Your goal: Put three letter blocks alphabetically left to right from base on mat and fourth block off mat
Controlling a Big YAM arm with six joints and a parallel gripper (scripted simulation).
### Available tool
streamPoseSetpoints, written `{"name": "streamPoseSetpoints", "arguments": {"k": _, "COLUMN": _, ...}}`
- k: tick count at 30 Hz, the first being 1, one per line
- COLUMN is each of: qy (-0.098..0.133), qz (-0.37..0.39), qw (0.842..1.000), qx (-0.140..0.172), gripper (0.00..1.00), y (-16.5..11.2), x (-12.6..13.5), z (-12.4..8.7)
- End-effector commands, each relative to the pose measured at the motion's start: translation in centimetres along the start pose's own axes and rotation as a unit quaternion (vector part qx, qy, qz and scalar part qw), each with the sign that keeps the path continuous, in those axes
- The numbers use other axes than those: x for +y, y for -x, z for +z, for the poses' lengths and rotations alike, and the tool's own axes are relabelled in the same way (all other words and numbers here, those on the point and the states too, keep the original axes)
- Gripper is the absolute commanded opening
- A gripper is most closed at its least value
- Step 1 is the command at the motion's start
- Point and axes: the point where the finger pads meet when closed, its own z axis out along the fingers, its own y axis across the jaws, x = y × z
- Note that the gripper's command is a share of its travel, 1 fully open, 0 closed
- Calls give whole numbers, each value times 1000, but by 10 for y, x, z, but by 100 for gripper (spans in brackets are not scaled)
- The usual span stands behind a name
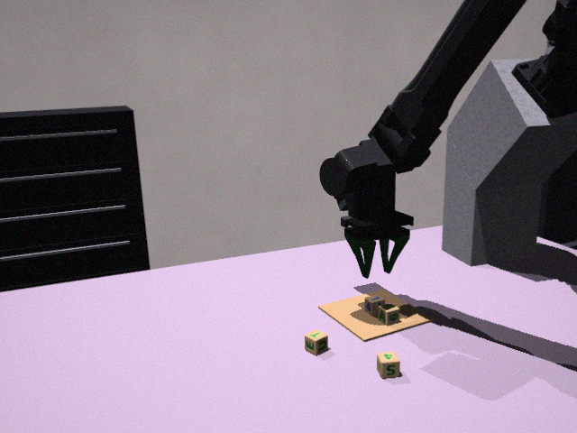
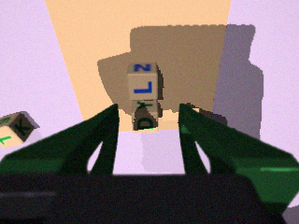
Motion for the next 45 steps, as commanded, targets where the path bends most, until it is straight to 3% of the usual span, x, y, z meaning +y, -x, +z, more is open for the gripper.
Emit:
{"name": "streamPoseSetpoints", "arguments": {"k": 1, "qy": 12, "qz": -3, "qw": 1000, "qx": -1, "gripper": 42, "y": 1, "x": 8, "z": -22}}
{"name": "streamPoseSetpoints", "arguments": {"k": 11, "qy": 13, "qz": -4, "qw": 1000, "qx": -2, "gripper": 42, "y": 1, "x": 9, "z": -39}}
{"name": "streamPoseSetpoints", "arguments": {"k": 17, "qy": 11, "qz": -10, "qw": 1000, "qx": -1, "gripper": 42, "y": -3, "x": 10, "z": -39}}
{"name": "streamPoseSetpoints", "arguments": {"k": 18, "qy": 11, "qz": -10, "qw": 1000, "qx": -1, "gripper": 100, "y": -3, "x": 10, "z": -39}}
{"name": "streamPoseSetpoints", "arguments": {"k": 29, "qy": 10, "qz": -9, "qw": 1000, "qx": -1, "gripper": 100, "y": -3, "x": 11, "z": -37}}
{"name": "streamPoseSetpoints", "arguments": {"k": 31, "qy": -1, "qz": -27, "qw": 1000, "qx": -1, "gripper": 100, "y": -9, "x": 17, "z": -26}}
{"name": "streamPoseSetpoints", "arguments": {"k": 34, "qy": -4, "qz": -75, "qw": 997, "qx": -3, "gripper": 100, "y": -24, "x": 67, "z": -16}}
{"name": "streamPoseSetpoints", "arguments": {"k": 35, "qy": -4, "qz": -75, "qw": 997, "qx": -1, "gripper": 100, "y": -24, "x": 67, "z": -16}}
{"name": "streamPoseSetpoints", "arguments": {"k": 38, "qy": -2, "qz": -118, "qw": 993, "qx": -2, "gripper": 100, "y": -44, "x": 109, "z": -14}}
{"name": "streamPoseSetpoints", "arguments": {"k": 40, "qy": -2, "qz": -118, "qw": 993, "qx": -2, "gripper": 100, "y": -44, "x": 109, "z": -14}}
{"name": "streamPoseSetpoints", "arguments": {"k": 42, "qy": -1, "qz": -149, "qw": 989, "qx": -2, "gripper": 100, "y": -60, "x": 138, "z": -13}}
{"name": "streamPoseSetpoints", "arguments": {"k": 45, "qy": -1, "qz": -162, "qw": 987, "qx": -2, "gripper": 100, "y": -68, "x": 150, "z": -13}}
